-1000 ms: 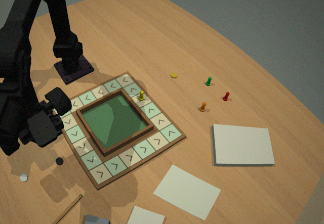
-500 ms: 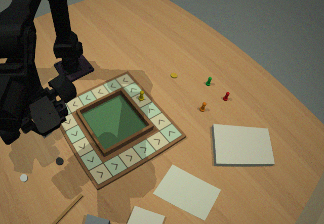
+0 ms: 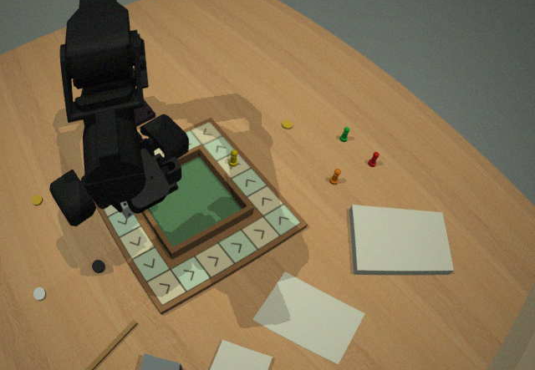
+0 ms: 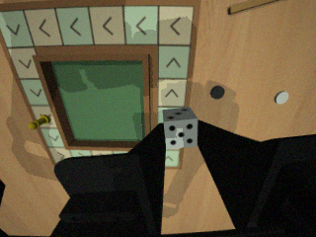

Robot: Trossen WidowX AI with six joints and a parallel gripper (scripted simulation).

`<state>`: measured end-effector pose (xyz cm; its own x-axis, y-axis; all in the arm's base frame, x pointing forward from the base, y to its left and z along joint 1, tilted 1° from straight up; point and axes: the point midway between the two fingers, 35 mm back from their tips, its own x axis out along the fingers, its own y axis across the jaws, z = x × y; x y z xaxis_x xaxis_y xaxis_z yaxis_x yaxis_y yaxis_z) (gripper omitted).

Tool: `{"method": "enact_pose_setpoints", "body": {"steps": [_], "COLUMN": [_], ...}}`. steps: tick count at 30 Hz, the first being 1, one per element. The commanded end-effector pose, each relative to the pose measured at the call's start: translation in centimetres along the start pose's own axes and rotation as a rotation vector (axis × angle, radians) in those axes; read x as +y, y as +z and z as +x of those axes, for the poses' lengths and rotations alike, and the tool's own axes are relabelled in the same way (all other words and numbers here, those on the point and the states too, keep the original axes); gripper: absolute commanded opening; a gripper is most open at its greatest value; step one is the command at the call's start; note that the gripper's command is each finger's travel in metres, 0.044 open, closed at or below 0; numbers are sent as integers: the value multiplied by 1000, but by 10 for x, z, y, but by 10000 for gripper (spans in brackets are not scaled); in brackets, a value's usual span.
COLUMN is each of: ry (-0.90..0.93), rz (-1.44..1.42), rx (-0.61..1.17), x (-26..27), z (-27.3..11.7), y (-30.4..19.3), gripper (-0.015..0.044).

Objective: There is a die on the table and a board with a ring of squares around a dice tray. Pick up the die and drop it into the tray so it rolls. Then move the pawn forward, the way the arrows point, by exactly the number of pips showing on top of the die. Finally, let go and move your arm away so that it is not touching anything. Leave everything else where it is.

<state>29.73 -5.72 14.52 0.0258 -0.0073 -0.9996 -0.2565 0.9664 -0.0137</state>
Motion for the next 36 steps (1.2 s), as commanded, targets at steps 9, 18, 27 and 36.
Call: {"method": "enact_pose_setpoints", "body": {"steps": [9, 18, 27, 36], "ry": [-2, 2, 0, -12], "rz": [45, 75, 81, 79], "rx": [-6, -6, -158, -464], "x": [60, 105, 110, 109], "z": [11, 21, 26, 29], "y": [4, -2, -1, 3], "gripper": [0, 0, 0, 0]}}
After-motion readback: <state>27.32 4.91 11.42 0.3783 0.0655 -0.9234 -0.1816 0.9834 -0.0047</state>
